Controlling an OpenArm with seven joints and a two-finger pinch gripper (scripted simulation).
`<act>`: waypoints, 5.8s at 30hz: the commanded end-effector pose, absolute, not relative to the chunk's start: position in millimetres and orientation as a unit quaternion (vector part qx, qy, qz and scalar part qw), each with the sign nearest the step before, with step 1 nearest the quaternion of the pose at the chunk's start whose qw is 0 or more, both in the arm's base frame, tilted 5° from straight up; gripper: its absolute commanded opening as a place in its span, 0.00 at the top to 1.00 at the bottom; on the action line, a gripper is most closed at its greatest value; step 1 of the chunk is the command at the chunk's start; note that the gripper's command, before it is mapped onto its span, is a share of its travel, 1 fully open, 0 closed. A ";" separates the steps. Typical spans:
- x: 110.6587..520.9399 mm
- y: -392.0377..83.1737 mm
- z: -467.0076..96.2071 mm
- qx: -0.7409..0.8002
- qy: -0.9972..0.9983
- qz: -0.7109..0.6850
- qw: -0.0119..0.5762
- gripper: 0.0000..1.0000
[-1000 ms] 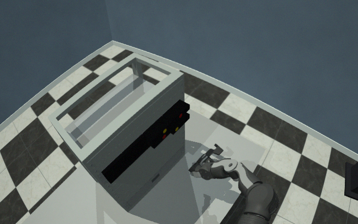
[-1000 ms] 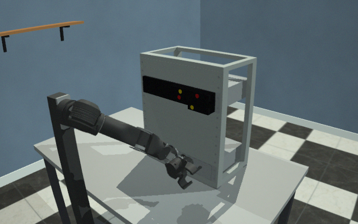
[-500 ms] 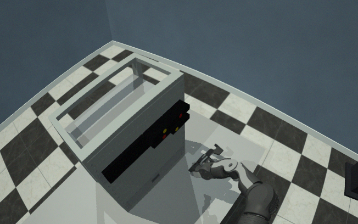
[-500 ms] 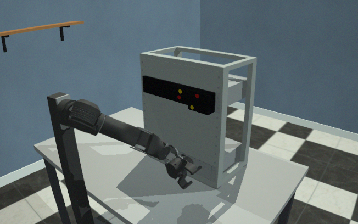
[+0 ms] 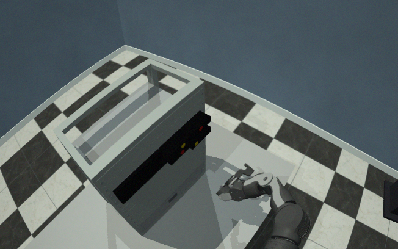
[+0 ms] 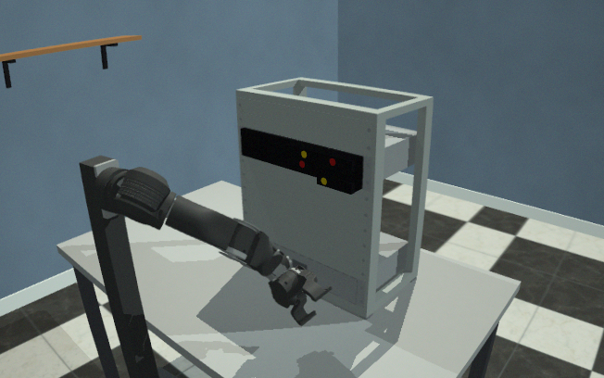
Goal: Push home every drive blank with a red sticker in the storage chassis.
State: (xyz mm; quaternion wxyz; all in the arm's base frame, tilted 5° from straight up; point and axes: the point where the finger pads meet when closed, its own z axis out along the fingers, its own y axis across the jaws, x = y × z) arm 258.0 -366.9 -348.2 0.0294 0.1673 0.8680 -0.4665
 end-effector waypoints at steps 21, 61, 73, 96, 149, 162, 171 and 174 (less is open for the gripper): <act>256.9 -352.7 -359.0 0.187 0.884 -0.428 0.036 0.00; 289.1 -215.0 -372.5 0.371 0.920 -0.046 0.120 0.00; 318.4 -181.8 -328.0 0.458 0.861 0.122 0.183 0.00; 349.3 -197.9 -198.1 0.559 0.672 0.351 0.335 0.00; 305.9 -258.0 -40.9 0.553 0.434 0.481 0.523 0.00; 305.8 -258.2 -40.8 0.554 0.434 0.481 0.523 0.00; 305.8 -258.2 -40.8 0.554 0.434 0.481 0.523 0.00; 305.8 -258.2 -40.8 0.554 0.434 0.481 0.523 0.00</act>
